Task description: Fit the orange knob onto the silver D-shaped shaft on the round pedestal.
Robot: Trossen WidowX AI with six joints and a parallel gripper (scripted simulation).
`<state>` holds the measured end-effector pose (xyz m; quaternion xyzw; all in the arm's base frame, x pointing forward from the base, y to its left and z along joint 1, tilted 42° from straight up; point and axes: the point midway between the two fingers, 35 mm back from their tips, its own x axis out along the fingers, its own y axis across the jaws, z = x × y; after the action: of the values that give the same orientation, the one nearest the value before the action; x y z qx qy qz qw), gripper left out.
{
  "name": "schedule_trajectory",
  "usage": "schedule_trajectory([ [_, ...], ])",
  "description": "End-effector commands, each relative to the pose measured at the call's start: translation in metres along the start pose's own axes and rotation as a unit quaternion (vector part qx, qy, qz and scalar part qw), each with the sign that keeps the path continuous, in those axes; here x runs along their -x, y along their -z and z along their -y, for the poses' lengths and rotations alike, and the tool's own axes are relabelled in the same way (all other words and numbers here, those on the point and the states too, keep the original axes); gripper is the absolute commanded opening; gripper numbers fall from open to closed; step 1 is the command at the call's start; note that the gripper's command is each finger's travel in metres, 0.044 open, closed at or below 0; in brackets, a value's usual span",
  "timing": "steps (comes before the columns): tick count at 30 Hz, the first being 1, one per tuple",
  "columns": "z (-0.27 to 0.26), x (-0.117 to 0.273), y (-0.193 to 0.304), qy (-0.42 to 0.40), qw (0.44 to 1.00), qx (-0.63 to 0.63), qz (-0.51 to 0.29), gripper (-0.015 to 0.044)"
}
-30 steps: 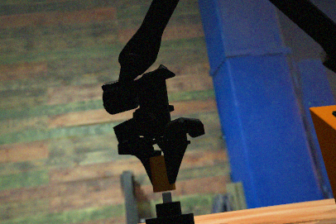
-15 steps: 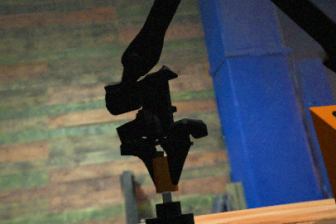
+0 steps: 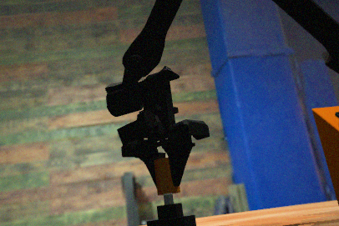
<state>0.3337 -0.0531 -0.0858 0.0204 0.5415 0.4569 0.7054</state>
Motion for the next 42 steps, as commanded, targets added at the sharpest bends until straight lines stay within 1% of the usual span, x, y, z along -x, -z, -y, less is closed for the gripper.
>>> schedule_trajectory([
  [1,0.0022,0.0041,-0.0010,0.003,1.000,0.006,0.000,0.0000],
  [8,0.0029,0.0061,-0.0029,0.003,0.994,0.106,0.000,0.0000],
  [42,0.0040,0.0021,-0.0038,0.003,0.994,0.106,0.000,0.0000],
])
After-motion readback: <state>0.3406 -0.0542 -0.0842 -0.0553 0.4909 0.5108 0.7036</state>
